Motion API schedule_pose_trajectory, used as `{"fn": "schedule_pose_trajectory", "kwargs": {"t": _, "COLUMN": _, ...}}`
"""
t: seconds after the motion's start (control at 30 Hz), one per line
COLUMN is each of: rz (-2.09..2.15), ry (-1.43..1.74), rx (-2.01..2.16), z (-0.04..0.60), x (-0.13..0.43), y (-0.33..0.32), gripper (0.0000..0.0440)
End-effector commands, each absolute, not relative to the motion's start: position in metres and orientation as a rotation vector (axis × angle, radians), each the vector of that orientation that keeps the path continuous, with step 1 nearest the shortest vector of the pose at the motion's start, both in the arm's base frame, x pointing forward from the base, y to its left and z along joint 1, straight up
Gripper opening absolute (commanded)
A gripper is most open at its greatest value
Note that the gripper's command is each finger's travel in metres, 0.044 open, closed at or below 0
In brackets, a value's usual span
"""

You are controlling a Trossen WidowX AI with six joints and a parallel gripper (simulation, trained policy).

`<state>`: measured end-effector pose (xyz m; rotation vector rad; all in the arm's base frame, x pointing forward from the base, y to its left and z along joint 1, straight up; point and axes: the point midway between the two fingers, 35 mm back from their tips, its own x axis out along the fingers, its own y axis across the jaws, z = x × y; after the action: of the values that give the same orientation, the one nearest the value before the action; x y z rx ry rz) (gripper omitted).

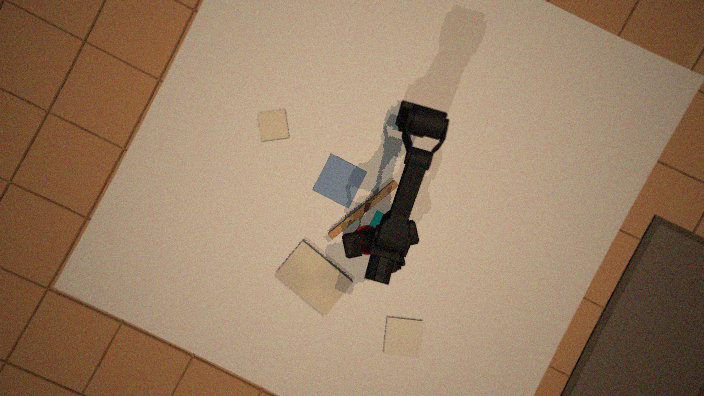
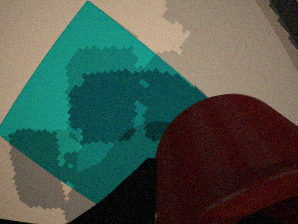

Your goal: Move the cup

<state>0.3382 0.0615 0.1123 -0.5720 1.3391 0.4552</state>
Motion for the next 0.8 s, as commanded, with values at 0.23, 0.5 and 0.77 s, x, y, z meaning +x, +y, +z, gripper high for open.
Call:
{"fn": "schedule_pose_trajectory", "kwargs": {"t": 0.23, "rz": 0.488, "ry": 1.33, "rx": -0.581, "z": 0.095, "x": 0.336, "y": 0.095, "gripper": 0.0}}
{"fn": "schedule_pose_trajectory", "kwargs": {"t": 0.5, "rz": 0.486, "ry": 1.351, "rx": -0.586, "z": 0.074, "x": 0.327, "y": 0.107, "gripper": 0.0002}}
{"fn": "schedule_pose_trajectory", "kwargs": {"t": 0.77, "rz": 0.473, "ry": 1.347, "rx": -0.583, "z": 0.06, "x": 0.324, "y": 0.108, "gripper": 0.0044}}
